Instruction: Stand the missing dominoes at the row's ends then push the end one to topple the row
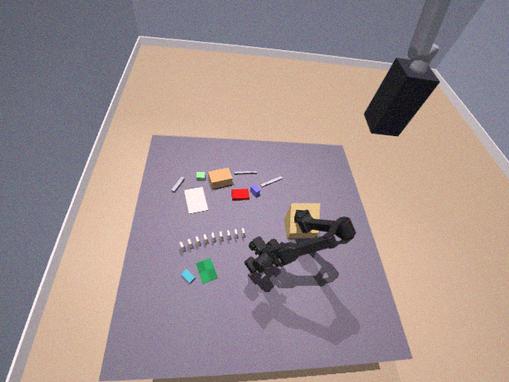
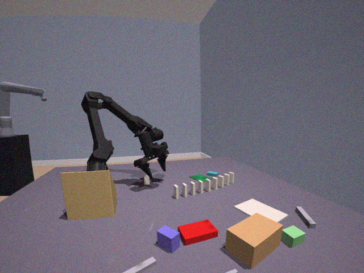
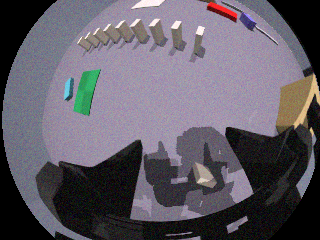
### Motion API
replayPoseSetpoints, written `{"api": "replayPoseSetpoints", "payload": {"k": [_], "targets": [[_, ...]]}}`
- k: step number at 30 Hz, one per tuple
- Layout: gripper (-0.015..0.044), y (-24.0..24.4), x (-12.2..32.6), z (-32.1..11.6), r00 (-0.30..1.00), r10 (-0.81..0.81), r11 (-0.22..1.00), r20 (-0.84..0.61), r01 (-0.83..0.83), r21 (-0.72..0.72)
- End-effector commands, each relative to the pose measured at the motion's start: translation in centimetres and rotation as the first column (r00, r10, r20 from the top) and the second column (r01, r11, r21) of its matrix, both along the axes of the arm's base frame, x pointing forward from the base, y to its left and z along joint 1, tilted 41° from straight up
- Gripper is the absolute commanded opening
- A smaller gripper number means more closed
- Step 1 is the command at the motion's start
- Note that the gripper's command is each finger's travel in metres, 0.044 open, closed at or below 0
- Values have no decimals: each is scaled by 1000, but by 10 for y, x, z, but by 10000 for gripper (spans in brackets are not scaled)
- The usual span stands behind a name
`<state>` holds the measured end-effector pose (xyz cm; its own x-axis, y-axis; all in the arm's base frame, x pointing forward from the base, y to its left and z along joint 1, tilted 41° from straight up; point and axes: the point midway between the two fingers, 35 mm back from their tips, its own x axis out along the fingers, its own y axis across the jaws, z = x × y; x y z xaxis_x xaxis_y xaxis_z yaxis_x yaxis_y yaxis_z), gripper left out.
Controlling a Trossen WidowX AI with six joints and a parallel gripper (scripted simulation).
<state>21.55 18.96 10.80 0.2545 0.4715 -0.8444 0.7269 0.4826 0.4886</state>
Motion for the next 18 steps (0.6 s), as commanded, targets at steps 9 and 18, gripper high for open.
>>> {"api": "replayPoseSetpoints", "payload": {"k": [9, 18], "targets": [[440, -19, -44, 55, 819, -171, 936, -548, 308, 168], [440, 5, -44, 27, 820, -171, 937, -547, 307, 166]]}}
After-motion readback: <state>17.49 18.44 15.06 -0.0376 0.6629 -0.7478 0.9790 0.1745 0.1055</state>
